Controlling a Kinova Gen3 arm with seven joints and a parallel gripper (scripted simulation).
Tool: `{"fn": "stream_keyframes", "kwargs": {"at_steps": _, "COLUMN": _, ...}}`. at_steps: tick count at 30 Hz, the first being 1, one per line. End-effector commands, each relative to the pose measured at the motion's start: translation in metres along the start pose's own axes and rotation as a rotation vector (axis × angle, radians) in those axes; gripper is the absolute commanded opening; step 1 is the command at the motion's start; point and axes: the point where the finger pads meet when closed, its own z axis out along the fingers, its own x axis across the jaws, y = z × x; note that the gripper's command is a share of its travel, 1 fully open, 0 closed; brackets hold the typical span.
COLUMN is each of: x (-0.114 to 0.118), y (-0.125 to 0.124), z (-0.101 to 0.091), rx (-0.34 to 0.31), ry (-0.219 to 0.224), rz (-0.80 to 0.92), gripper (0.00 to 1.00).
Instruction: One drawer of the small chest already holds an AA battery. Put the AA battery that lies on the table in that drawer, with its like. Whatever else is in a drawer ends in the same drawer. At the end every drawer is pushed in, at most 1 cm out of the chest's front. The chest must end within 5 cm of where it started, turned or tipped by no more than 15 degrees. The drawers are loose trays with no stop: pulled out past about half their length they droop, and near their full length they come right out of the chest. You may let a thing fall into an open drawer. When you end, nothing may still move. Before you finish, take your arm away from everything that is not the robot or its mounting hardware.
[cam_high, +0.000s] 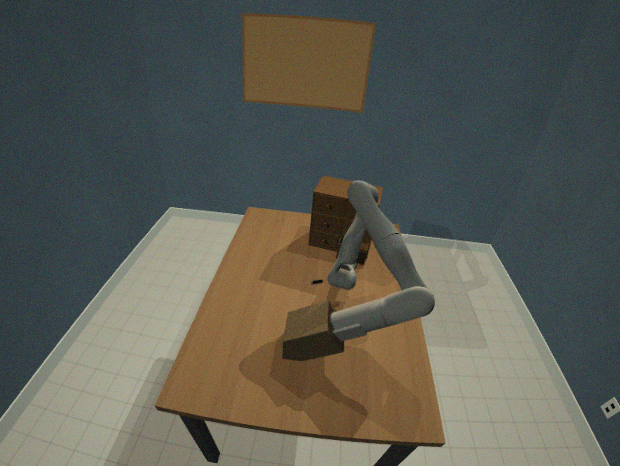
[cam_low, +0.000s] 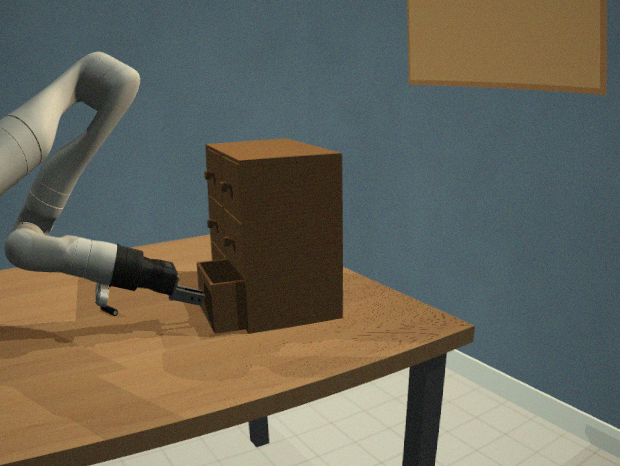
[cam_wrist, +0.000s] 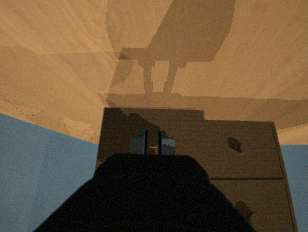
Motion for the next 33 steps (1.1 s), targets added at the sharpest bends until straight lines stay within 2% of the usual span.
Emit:
{"fn": "stream_keyframes", "kwargs": {"at_steps": 1, "x": 0.0004, "y": -0.0005, "z": -0.0009, "rx": 0.000, "ry": 0.001, "rz": -0.001, "gripper": 0.37}}
{"fn": "stream_keyframes", "kwargs": {"at_steps": 33, "x": 0.0004, "y": -0.0029, "z": -0.0075, "rx": 0.000, "ry": 0.001, "rz": -0.001, "gripper": 0.37}}
